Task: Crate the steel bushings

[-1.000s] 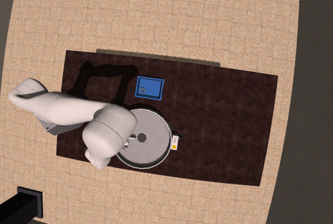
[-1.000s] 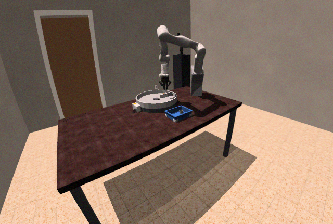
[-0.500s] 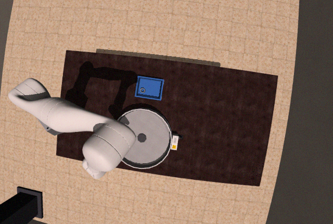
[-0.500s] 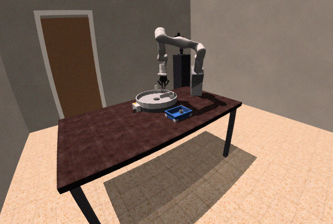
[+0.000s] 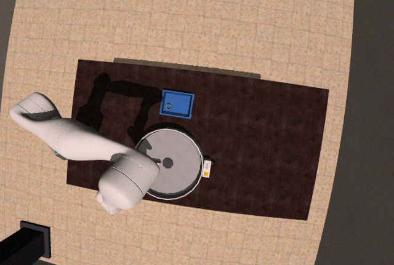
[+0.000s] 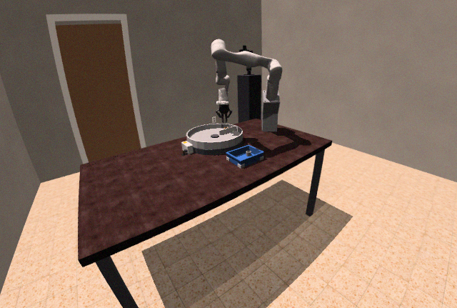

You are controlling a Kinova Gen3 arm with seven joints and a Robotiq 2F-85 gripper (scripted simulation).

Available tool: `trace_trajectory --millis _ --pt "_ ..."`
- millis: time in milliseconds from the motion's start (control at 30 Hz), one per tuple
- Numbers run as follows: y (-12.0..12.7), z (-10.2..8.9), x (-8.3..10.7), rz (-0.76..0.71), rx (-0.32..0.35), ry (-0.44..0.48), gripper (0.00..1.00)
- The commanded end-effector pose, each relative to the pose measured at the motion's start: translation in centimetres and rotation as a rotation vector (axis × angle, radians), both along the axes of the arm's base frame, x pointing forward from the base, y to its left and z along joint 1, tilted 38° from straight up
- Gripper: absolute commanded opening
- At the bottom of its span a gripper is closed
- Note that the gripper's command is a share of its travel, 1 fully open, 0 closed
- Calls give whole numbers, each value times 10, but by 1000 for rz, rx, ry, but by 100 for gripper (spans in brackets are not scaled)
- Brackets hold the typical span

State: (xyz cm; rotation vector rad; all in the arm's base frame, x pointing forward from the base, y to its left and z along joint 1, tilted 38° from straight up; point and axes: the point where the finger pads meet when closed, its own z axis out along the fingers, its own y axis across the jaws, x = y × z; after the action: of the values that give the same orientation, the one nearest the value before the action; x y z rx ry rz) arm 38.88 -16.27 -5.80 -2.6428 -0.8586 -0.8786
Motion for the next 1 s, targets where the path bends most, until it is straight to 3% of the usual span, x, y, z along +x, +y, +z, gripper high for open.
trace_trajectory --millis 0,967 --pt "0 -3 -1 6 7 -6 14" --pt "10 -22 10 -3 11 -1 14"
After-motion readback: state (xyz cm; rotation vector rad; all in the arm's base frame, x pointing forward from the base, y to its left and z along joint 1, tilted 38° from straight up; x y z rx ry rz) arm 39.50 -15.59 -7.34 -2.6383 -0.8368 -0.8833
